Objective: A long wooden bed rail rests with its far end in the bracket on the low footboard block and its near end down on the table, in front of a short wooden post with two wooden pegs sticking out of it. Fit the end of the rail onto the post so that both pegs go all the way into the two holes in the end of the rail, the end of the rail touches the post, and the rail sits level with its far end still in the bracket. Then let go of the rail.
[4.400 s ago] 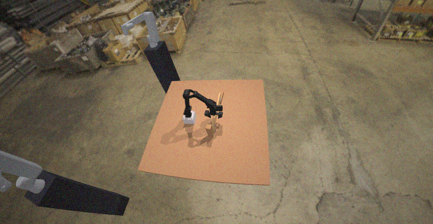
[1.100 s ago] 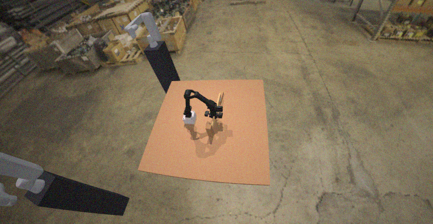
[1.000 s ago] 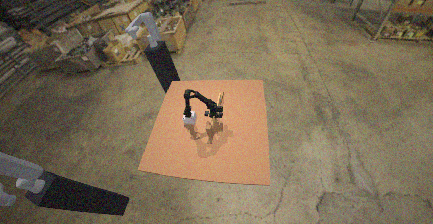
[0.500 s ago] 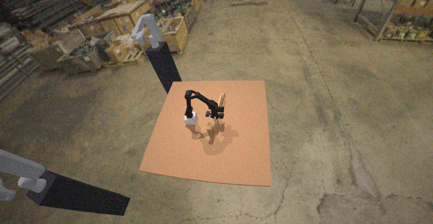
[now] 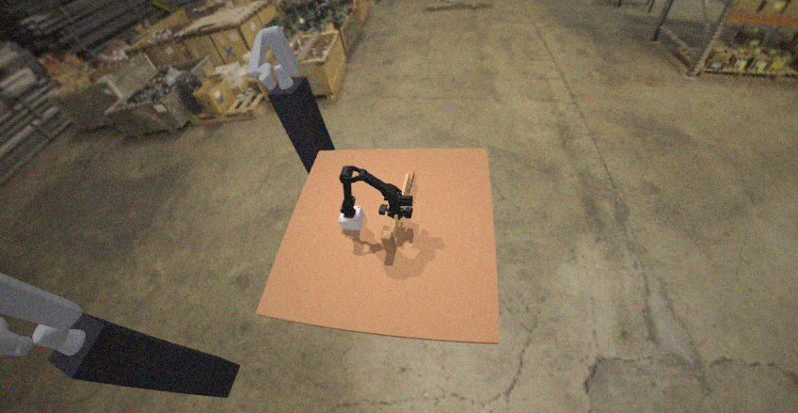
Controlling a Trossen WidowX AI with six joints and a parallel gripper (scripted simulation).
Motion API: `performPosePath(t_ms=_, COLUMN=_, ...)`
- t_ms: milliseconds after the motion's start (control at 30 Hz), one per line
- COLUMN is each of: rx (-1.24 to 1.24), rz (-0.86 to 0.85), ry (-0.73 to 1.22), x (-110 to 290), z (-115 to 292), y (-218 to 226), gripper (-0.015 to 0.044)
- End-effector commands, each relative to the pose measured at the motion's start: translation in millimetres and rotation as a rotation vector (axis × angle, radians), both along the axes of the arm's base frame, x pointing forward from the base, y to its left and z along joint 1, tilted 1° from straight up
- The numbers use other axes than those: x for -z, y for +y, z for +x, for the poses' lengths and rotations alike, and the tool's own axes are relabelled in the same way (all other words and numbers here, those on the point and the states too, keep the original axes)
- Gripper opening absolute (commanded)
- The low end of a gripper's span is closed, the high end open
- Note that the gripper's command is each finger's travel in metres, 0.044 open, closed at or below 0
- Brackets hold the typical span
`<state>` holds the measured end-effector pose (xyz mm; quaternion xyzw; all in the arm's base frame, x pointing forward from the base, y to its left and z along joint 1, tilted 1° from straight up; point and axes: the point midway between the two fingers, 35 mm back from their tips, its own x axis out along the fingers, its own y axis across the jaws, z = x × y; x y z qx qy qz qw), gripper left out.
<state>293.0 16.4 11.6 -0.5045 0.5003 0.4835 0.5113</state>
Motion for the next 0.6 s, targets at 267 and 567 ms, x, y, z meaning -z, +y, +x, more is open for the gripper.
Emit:
performPosePath(t_ms=267, rx=-0.001, rz=0.003, ry=-0.018, x=1.4, z=3.1, y=0.6, gripper=0.0)
performPosePath(t_ms=567, rx=-0.001, rz=0.003, ry=-0.018, x=-1.0, z=1.5, y=0.6, gripper=0.0)
